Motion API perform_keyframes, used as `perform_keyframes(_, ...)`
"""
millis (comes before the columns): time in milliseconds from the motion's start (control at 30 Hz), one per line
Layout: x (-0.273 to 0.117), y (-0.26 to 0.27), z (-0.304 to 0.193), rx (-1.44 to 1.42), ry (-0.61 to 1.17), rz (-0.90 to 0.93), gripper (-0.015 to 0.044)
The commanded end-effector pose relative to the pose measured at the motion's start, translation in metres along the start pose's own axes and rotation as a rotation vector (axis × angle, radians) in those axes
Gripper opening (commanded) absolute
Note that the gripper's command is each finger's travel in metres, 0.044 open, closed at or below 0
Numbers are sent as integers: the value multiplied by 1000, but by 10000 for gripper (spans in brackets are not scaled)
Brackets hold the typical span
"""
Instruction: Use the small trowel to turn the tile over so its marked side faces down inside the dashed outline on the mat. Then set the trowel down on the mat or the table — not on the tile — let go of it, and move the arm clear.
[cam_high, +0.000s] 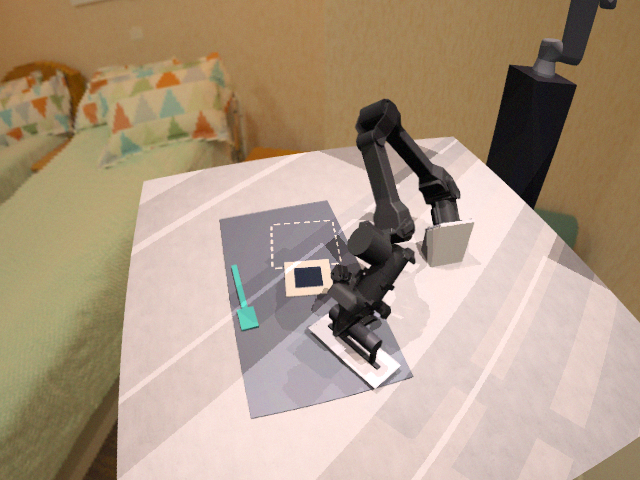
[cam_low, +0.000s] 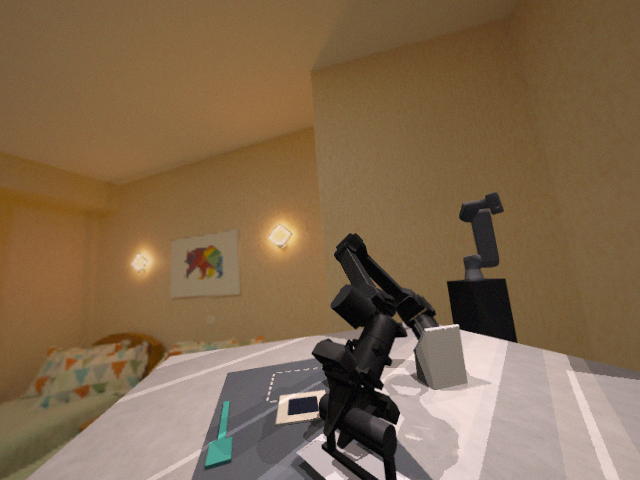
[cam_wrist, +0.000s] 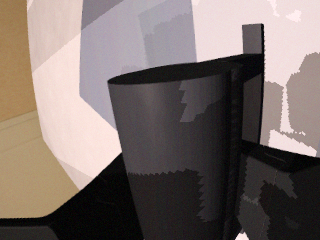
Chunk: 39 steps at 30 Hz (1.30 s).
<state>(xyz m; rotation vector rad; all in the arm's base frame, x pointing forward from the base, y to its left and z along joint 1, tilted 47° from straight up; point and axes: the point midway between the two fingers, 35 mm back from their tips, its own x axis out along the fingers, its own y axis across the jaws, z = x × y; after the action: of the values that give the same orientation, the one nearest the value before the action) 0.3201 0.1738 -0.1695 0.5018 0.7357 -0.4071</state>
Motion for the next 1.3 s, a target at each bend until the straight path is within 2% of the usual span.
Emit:
perform_keyframes(0, -16, 26, 0, 13, -3, 34, 0)
perform_keyframes(500, -24, 34, 1, 18, -7, 34, 0)
perform_keyframes(1100, -13, 28, 85, 466, -379, 61, 0)
perform_keyframes(1267, -13, 27, 88, 483, -393, 63, 0)
